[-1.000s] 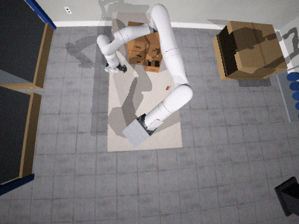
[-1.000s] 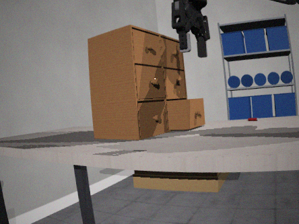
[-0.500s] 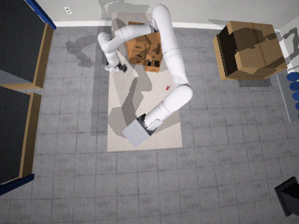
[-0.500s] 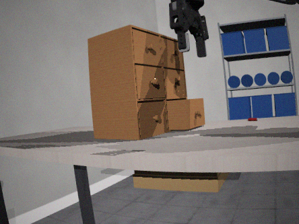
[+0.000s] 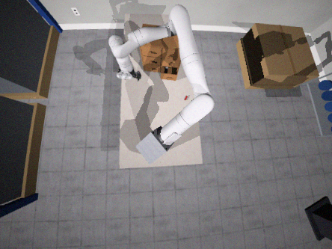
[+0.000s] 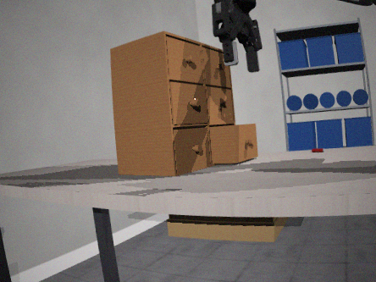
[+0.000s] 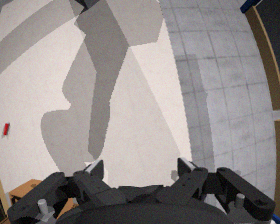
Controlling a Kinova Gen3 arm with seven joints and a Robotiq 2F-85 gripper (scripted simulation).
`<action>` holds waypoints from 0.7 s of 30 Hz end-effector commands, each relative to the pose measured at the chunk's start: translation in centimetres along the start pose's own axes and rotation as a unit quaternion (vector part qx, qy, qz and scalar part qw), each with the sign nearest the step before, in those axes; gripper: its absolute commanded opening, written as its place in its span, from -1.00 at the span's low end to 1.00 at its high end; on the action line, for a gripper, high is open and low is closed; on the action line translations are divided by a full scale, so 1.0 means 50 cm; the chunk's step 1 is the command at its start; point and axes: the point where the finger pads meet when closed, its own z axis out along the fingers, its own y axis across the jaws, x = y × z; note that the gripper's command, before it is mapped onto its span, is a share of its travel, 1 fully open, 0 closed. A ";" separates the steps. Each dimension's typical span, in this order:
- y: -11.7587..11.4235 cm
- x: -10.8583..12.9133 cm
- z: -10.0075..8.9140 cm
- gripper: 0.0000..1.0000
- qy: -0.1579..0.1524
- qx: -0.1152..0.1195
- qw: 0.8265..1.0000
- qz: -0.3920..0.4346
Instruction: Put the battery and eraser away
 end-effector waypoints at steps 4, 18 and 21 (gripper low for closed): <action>0.001 0.000 -0.002 1.00 0.000 -0.001 1.000 0.000; 0.001 0.000 -0.002 1.00 0.000 -0.001 1.000 0.000; 0.000 0.007 -0.005 1.00 0.000 -0.001 1.000 0.000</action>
